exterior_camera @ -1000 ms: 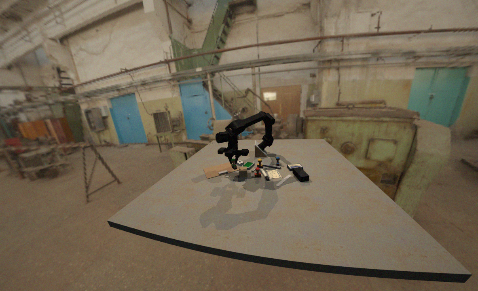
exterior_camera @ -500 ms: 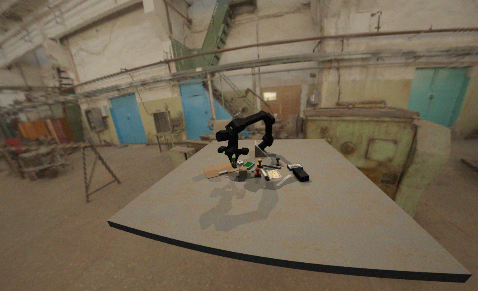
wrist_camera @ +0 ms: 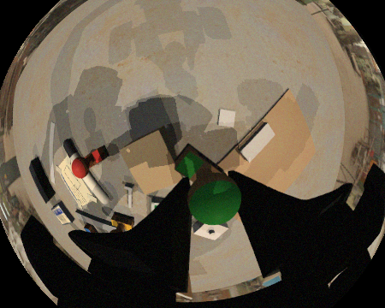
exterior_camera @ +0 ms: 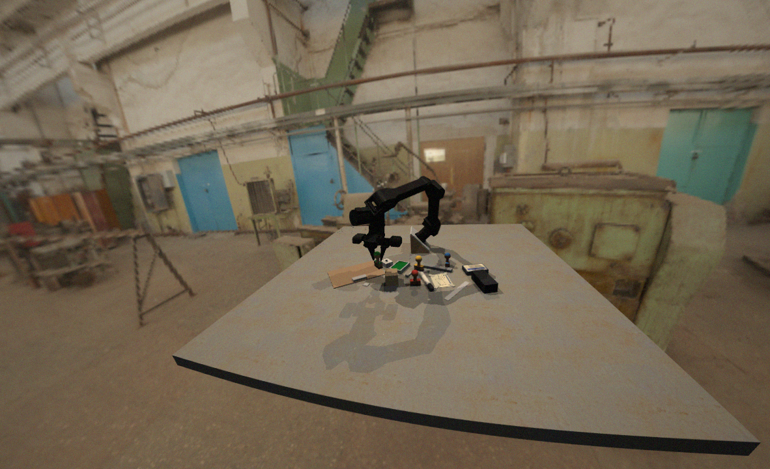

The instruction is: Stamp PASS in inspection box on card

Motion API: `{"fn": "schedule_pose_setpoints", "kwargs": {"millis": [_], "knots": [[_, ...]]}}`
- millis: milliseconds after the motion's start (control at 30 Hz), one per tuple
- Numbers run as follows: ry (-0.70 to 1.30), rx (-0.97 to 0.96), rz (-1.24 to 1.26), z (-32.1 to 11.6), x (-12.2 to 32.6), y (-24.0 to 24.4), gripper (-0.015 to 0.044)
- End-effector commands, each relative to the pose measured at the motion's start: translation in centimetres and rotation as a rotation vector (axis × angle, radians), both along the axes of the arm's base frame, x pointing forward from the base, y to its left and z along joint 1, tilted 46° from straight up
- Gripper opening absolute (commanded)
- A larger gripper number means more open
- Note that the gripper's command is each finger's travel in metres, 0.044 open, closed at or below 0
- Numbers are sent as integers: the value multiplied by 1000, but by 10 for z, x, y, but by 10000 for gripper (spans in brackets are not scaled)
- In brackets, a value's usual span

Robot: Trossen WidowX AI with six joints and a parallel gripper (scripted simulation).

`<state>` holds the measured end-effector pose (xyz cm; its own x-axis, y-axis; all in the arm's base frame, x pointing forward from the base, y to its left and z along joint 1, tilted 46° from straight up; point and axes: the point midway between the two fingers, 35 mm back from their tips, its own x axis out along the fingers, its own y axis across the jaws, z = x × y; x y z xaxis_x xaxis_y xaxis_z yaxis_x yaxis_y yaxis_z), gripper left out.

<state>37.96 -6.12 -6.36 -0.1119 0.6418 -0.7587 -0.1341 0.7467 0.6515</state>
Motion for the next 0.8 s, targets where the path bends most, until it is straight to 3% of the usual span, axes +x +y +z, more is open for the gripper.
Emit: {"fn": "schedule_pose_setpoints", "kwargs": {"millis": [0,767], "knots": [[-9,-8,5,8,-10,-2,0],[-3,-9,4,38,-85,4,0]]}}
